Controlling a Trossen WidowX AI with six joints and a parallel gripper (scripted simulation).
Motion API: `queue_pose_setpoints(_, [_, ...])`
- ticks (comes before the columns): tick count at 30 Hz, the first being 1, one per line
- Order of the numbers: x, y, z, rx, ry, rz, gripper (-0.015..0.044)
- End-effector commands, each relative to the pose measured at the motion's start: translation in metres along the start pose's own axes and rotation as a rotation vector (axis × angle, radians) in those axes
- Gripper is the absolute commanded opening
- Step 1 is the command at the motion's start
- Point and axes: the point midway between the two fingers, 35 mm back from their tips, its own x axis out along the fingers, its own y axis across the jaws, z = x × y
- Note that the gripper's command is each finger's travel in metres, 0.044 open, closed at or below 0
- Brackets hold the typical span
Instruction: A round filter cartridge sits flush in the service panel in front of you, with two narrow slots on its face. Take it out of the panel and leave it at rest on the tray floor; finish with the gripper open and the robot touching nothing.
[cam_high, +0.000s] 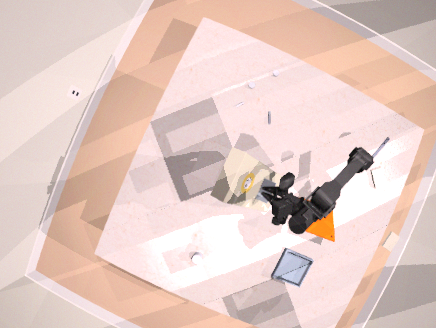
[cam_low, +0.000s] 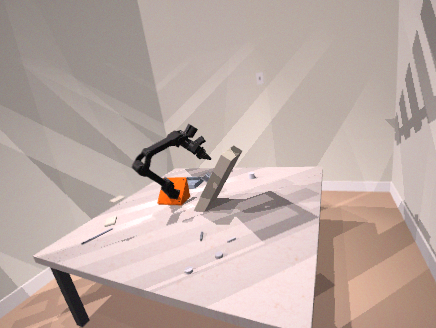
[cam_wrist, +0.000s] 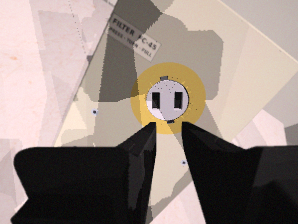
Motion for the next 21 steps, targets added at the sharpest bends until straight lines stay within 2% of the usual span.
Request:
queue_pose_setpoints(1, [0.000,-0.001,0.001,0.009,0.000,-0.010,0.0088])
queue_pose_setpoints(21, [0.031,0.001,0.002,0.012,0.003,-0.001,0.0088])
